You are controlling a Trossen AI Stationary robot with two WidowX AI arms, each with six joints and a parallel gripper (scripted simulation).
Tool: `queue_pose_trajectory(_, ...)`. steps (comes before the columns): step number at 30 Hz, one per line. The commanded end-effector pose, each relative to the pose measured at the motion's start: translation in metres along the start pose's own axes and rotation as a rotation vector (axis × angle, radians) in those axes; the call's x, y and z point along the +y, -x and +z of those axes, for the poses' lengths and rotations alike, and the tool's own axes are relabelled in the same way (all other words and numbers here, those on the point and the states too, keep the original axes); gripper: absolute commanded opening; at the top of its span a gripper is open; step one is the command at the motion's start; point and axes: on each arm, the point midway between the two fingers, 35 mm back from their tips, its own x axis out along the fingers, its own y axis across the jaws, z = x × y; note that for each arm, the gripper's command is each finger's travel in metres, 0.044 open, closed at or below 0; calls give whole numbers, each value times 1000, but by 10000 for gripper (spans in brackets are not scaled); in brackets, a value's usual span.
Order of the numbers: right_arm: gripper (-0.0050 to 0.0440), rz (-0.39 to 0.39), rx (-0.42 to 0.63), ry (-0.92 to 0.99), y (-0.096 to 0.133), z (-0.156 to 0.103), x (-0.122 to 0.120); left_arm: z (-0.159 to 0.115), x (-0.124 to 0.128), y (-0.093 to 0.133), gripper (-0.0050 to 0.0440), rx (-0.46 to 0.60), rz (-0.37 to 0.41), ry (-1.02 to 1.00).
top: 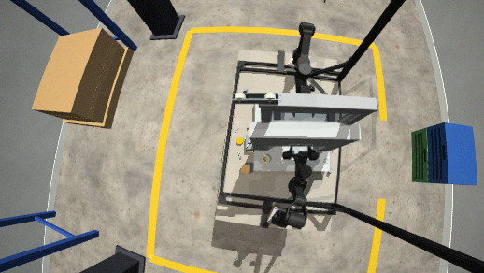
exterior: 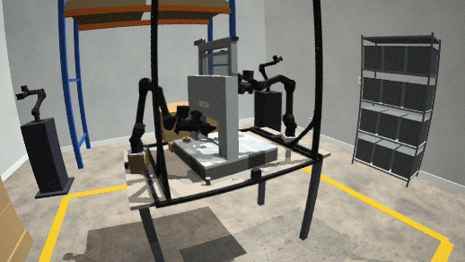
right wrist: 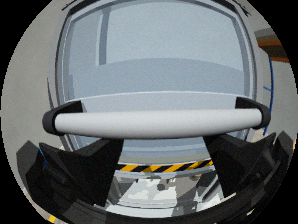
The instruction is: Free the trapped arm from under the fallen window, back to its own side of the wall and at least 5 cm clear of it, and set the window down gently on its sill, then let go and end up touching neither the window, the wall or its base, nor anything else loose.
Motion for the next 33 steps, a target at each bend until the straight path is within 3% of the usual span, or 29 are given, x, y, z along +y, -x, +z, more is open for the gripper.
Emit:
queue_pose_trajectory(1, 400, -9, -99, 4, 2, 38, 0, 22, -7, 1, 400, 10, -7, 14)
queue_pose_trajectory(5, 400, -9, -99, 4, 2, 38, 0, 24, -9, 3, 400, 52, -6, 8)
queue_pose_trajectory(9, 400, -9, -99, 4, 2, 38, 0, 47, -13, 10, 400, 66, -8, 24)
queue_pose_trajectory(21, 400, -9, -99, 4, 2, 38, 0, 83, -16, 39, 400, 152, -5, 32)
queue_pose_trajectory(33, 400, -9, -99, 4, 2, 38, 0, 124, -3, 102, 400, 247, 4, 38)
